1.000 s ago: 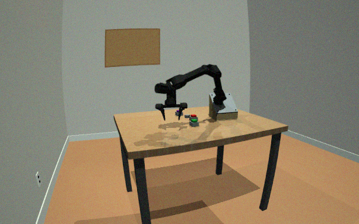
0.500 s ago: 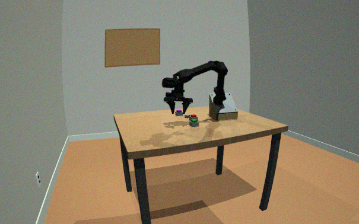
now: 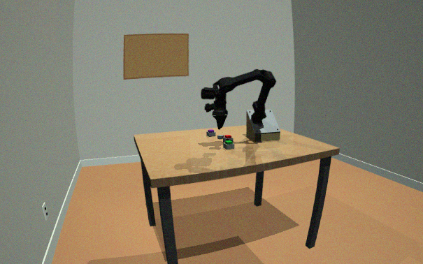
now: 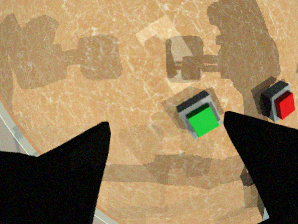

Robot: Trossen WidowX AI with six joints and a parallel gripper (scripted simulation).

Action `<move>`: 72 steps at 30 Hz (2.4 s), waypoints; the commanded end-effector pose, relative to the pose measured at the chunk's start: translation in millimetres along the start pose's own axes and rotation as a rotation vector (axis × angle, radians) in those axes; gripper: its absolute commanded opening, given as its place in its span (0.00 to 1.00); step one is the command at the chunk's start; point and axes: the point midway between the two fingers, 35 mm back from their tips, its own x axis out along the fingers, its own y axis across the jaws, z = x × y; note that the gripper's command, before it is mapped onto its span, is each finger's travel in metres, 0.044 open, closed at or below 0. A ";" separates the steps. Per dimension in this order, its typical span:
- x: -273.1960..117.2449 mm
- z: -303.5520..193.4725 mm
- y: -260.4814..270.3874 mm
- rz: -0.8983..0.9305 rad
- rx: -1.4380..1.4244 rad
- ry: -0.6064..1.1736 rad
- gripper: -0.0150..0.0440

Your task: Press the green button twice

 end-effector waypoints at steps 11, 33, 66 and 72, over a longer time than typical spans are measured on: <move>-11.4 -41.8 -44.8 -0.094 -0.519 0.040 0.93; 49.7 -43.0 -50.6 -0.091 -0.520 0.040 0.29; 83.6 -43.8 -53.8 -0.090 -0.519 0.040 0.29; 83.6 -43.8 -53.8 -0.090 -0.519 0.040 0.29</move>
